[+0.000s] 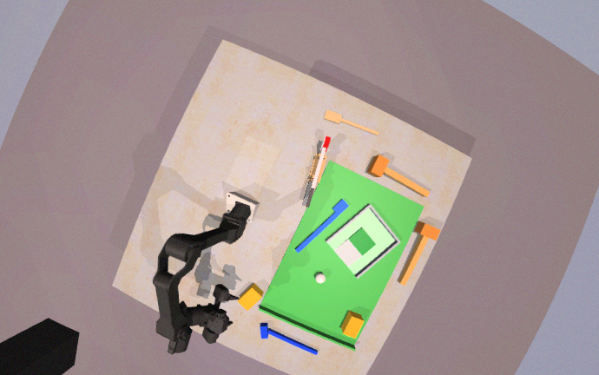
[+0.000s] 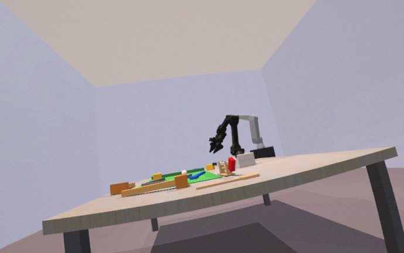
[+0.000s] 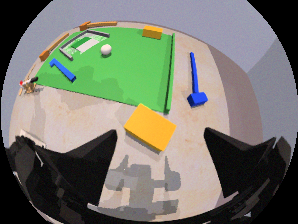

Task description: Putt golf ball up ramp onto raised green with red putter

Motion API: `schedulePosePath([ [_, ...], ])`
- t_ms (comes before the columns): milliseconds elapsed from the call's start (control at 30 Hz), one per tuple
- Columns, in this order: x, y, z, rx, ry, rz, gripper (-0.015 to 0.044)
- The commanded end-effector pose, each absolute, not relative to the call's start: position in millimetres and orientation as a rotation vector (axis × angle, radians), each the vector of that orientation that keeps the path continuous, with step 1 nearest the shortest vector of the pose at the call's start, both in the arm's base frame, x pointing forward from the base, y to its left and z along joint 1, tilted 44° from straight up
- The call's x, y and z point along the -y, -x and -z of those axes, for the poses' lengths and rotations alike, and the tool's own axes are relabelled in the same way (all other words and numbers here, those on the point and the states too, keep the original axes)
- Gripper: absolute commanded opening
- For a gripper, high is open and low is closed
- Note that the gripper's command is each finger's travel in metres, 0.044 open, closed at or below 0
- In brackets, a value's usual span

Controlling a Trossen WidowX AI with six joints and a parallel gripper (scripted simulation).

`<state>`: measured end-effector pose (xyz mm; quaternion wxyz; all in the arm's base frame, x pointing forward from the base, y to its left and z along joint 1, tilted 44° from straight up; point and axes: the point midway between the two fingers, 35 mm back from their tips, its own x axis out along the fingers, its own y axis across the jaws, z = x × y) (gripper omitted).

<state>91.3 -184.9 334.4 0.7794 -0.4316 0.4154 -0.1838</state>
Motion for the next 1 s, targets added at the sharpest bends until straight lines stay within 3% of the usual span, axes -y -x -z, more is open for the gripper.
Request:
schedulePosePath([
  [0,199,-133,-298,-0.899,0.808,0.193,0.0440],
  [200,191,-192,-251,-0.949,0.716,-0.061,0.0440],
  [567,116,-279,-167,-1.094,0.727,-0.501,0.0440],
  [967,-13,-307,-56,-1.422,0.942,-0.871,0.0440],
])
